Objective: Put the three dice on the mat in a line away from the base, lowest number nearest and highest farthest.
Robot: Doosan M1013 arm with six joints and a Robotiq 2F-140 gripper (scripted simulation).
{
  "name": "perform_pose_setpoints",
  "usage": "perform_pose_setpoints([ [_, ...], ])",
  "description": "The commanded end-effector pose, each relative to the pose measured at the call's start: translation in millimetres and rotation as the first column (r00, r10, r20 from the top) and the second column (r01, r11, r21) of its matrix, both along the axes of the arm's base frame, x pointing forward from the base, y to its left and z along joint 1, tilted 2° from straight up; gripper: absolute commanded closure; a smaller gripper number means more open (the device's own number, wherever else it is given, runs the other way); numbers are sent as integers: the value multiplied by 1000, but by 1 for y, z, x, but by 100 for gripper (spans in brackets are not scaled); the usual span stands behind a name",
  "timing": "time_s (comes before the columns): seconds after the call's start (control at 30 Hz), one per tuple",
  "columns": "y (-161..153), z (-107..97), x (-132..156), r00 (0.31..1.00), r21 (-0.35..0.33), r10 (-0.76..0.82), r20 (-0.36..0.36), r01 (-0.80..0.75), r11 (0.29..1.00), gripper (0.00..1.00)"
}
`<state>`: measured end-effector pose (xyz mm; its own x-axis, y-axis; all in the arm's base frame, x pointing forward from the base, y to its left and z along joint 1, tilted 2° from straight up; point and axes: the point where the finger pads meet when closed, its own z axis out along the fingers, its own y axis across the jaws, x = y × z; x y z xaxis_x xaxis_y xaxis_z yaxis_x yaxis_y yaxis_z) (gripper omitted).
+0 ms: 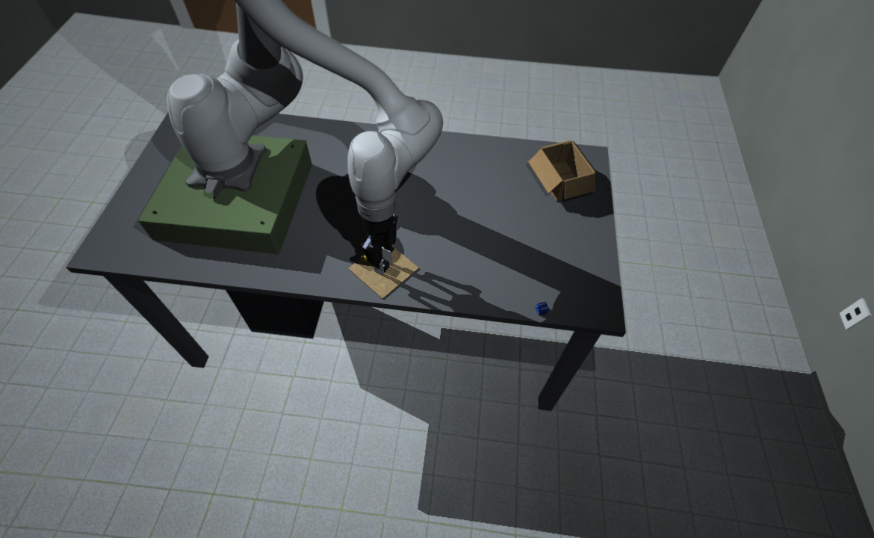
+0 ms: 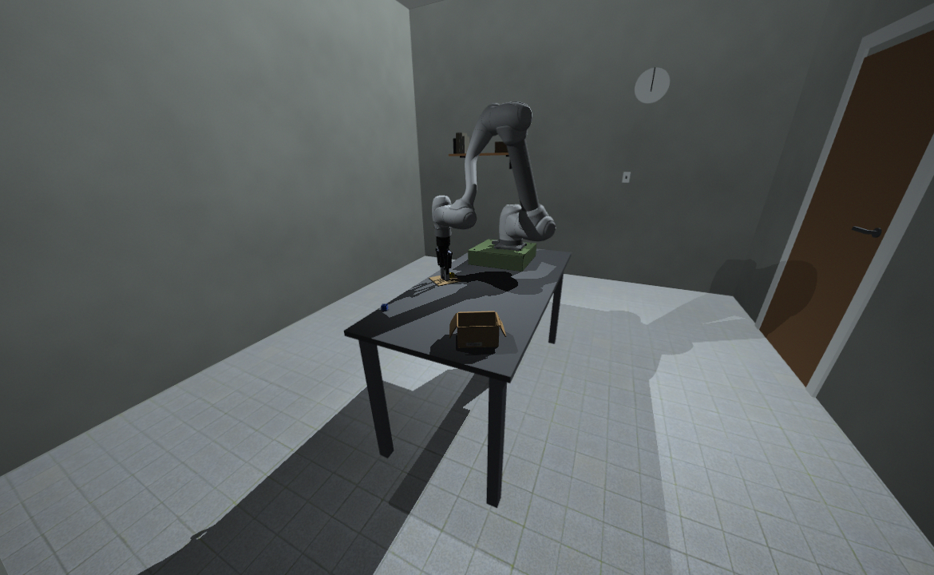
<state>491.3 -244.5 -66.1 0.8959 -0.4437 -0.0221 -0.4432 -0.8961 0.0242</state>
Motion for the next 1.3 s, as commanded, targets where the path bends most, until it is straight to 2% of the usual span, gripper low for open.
perform_pose_setpoints([
  [0.0,0,1,0,1000,0,0,1,0,1000,70],
  [0.63,0,5,1,1000,0,0,1,0,1000,68],
  [0.8,0,23,1,1000,0,0,1,0,1000,68],
  [1.07,1,65,2,1000,0,0,1,0,1000,68],
  [1.13,1,65,2,1000,0,0,1,0,1000,68],
  [1.27,1,82,3,1000,0,0,1,0,1000,68],
])
